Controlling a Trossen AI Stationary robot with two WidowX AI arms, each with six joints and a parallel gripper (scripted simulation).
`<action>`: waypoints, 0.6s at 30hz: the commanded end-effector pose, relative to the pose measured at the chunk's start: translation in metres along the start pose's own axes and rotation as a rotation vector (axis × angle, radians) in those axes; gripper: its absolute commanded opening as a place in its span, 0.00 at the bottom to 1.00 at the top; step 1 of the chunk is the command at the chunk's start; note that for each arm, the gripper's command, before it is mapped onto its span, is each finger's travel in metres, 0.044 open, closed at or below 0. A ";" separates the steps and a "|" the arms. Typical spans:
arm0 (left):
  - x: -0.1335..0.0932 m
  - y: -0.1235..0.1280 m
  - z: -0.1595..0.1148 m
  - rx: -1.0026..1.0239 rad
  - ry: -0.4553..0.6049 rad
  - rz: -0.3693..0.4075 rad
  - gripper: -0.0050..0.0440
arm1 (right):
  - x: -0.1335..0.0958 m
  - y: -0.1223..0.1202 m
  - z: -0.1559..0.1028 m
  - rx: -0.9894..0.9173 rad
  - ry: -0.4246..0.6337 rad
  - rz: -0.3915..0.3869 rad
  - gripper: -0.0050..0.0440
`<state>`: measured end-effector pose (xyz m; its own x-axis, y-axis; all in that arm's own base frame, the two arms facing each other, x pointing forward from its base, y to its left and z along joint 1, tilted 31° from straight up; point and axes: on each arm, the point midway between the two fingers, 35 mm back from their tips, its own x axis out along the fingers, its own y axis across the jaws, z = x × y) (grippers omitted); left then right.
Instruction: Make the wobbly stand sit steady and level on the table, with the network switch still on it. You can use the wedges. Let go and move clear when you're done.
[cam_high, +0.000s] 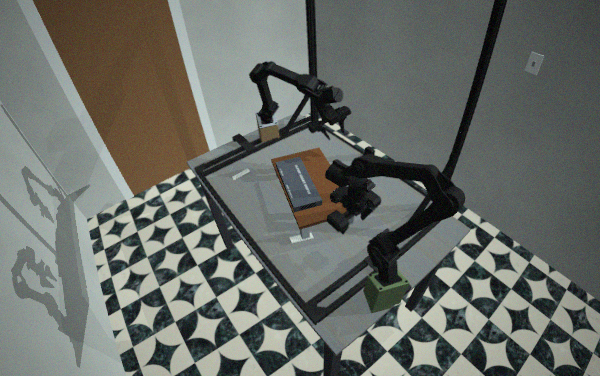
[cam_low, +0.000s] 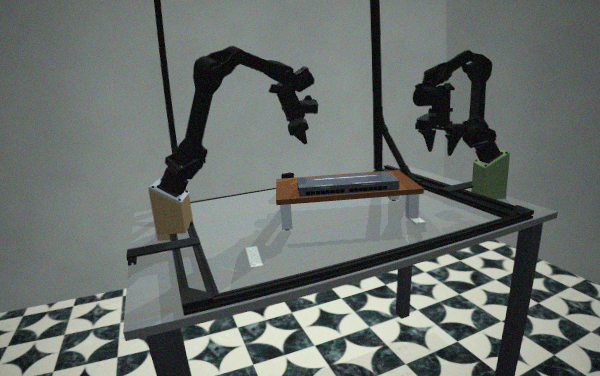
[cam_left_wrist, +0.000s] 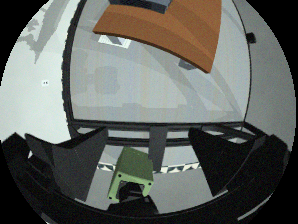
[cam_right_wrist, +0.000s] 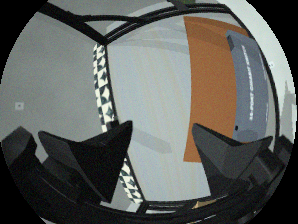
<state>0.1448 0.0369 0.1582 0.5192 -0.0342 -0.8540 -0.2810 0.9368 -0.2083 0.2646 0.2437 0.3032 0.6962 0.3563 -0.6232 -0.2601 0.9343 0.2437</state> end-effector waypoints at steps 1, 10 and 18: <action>0.000 0.000 0.001 -0.001 -0.003 0.003 1.00 | -0.016 0.024 0.040 0.012 -0.130 0.112 1.00; 0.000 0.000 0.000 0.000 0.000 0.000 1.00 | -0.039 0.040 0.073 0.023 -0.258 0.202 1.00; 0.000 0.000 0.000 0.000 0.000 0.000 1.00 | -0.102 0.069 0.143 0.028 -0.545 0.387 1.00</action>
<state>0.1448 0.0369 0.1583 0.5193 -0.0340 -0.8539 -0.2810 0.9368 -0.2083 0.2740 0.2704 0.4509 0.8017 0.5813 -0.1390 -0.4945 0.7757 0.3922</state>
